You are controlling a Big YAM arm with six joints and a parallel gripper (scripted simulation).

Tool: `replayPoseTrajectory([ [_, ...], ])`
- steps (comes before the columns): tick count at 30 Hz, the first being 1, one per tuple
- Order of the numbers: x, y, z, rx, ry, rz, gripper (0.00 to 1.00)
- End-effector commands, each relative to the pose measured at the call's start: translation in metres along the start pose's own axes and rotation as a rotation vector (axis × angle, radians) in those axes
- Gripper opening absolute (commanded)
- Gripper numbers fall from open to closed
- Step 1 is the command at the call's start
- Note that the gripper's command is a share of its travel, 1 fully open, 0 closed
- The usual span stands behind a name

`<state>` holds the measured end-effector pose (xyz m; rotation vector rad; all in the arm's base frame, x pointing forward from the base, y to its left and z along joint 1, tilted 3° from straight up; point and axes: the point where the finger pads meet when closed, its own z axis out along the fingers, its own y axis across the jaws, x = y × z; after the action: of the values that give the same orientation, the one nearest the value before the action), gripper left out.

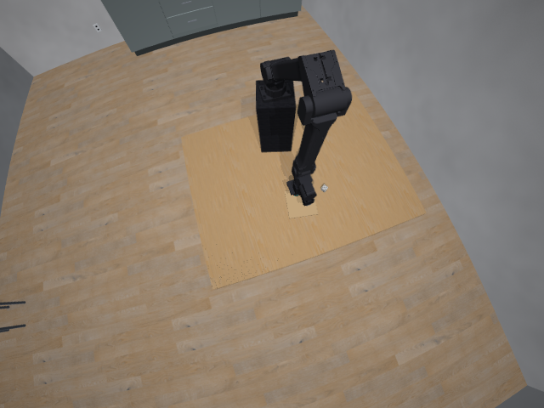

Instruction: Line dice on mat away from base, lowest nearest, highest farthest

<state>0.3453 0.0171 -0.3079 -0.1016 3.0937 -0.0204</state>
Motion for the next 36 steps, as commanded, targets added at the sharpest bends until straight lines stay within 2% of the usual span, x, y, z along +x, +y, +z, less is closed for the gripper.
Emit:
replayPoseTrajectory([
  [1, -0.0086, -0.0057, -0.0011, 0.001, -0.024, 0.009, 0.2],
  [31, -0.0086, -0.0057, -0.0011, 0.001, -0.024, 0.009, 0.2],
  [32, -0.0086, -0.0057, -0.0011, 0.001, -0.024, 0.009, 0.24],
  [36, -0.0086, -0.0057, -0.0011, 0.001, -0.024, 0.009, 0.28],
])
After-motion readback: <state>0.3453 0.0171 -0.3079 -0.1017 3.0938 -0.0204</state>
